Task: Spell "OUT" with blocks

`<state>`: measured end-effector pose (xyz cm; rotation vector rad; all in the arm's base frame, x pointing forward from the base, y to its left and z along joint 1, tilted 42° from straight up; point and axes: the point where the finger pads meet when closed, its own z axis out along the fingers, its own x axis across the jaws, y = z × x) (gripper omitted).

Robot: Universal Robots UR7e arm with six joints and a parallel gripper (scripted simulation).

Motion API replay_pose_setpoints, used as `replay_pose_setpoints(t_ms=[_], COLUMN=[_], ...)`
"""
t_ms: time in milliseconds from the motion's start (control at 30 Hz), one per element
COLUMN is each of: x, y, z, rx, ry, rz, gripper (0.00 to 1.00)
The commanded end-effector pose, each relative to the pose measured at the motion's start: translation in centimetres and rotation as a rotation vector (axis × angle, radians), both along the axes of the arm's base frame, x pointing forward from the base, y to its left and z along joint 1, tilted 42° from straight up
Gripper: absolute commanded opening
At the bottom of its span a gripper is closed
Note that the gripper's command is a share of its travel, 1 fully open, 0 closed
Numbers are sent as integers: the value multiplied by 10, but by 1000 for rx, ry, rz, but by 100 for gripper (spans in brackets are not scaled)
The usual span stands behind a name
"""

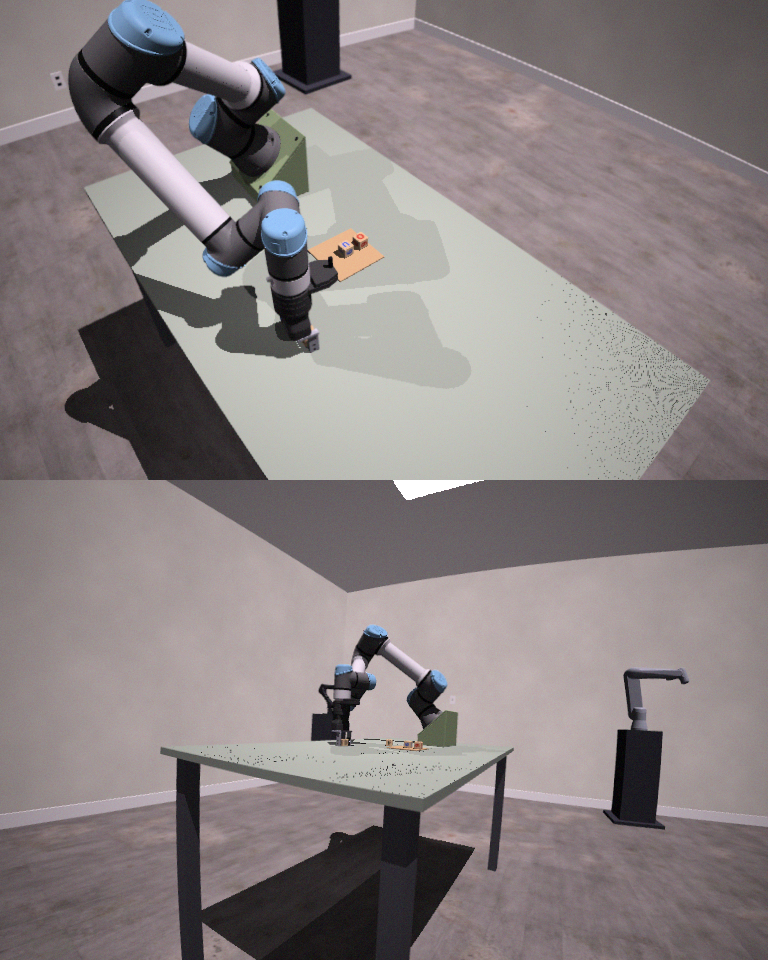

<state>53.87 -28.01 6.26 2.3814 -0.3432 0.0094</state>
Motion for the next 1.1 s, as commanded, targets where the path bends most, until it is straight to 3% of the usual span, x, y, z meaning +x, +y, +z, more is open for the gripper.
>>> replay_pose_setpoints(t_ms=[0, 367, 400, 933, 967, 1067], x=[0, 0, 0, 0, 0, 0], y=[0, 0, 0, 0, 0, 0], z=[1, 1, 1, 1, 1, 1], rx=[-1, -1, -1, -1, -1, -1], ry=[-1, -1, -1, -1, -1, -1], rz=[1, 1, 1, 1, 1, 1], gripper=[100, 100, 87, 87, 57, 57])
